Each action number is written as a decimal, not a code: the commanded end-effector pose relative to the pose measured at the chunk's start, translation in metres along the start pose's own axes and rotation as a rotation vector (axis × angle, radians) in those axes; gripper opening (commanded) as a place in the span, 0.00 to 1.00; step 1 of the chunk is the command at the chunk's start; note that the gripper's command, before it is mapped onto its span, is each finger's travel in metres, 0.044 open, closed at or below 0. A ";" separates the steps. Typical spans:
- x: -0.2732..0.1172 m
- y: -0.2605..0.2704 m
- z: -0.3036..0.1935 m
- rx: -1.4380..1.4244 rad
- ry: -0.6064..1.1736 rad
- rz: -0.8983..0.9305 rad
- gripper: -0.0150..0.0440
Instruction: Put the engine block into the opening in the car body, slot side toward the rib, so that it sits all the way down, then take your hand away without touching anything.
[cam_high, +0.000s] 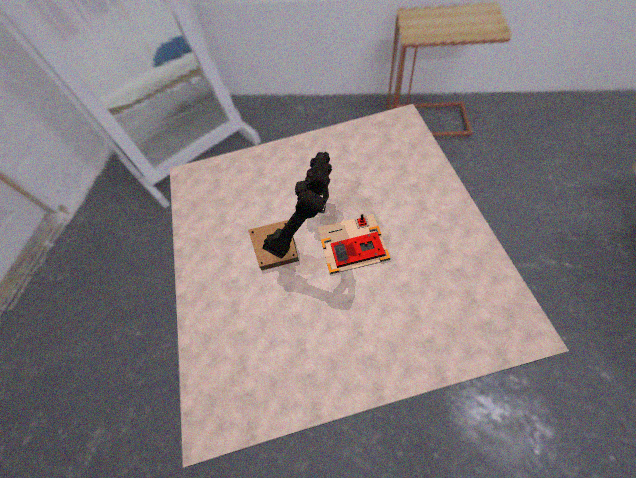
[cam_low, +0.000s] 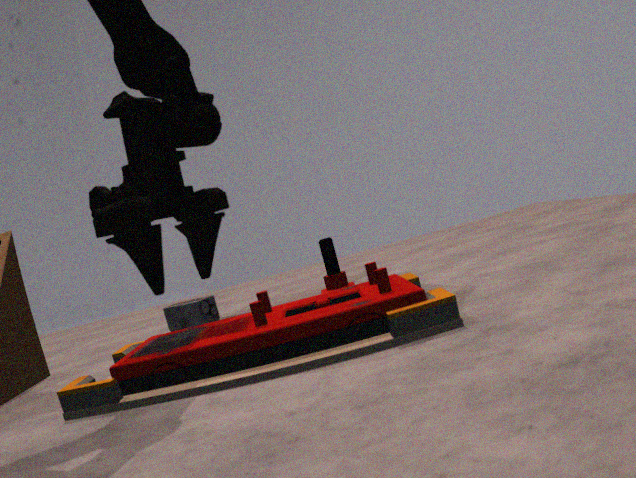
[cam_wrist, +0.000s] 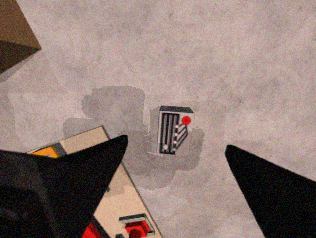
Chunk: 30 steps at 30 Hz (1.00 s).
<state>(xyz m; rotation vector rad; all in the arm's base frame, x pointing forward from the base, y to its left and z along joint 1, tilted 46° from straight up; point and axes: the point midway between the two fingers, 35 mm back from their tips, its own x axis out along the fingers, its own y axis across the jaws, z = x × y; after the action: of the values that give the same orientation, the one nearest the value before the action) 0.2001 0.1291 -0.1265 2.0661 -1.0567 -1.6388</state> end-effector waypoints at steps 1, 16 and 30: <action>0.005 0.001 0.001 -0.008 0.004 0.003 1.00; 0.028 0.001 0.000 -0.007 0.004 0.004 1.00; 0.030 0.001 0.000 -0.007 0.004 0.004 0.50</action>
<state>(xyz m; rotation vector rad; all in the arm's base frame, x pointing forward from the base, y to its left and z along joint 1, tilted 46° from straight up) 0.2015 0.1080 -0.1466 2.0618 -1.0564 -1.6366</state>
